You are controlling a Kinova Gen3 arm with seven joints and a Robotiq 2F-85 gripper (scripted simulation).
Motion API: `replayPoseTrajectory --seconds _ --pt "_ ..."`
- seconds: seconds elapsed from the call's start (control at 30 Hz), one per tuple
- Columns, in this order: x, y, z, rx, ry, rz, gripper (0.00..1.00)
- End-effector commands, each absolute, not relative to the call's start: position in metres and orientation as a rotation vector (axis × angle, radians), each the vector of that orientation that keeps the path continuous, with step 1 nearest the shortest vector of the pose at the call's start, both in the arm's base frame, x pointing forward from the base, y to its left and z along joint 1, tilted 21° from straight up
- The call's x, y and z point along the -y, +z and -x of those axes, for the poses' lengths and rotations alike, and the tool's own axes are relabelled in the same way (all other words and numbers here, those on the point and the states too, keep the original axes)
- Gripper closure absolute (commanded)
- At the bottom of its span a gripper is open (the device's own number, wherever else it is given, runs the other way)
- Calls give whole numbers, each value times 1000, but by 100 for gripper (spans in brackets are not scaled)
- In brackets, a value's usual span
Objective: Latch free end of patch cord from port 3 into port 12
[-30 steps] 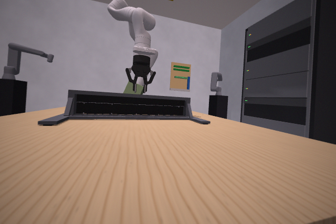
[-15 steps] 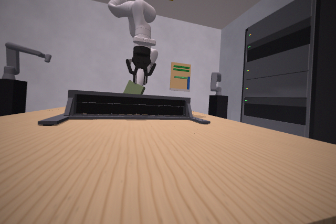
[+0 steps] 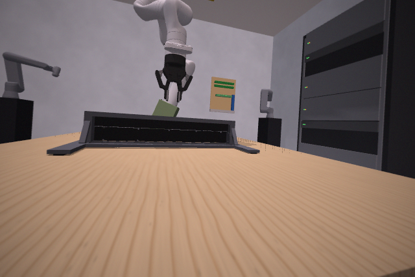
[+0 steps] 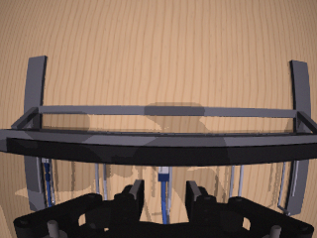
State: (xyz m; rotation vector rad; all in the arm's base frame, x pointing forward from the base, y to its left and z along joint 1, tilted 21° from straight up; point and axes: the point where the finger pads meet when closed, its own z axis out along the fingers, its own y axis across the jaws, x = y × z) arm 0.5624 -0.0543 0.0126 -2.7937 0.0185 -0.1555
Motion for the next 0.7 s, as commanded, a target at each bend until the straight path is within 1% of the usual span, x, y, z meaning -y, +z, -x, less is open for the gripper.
replayPoseTrajectory --seconds 0.0,0.67 --pt "56 15 -560 -13 -146 2792 63" --pt "56 16 -558 -9 -133 2789 63"
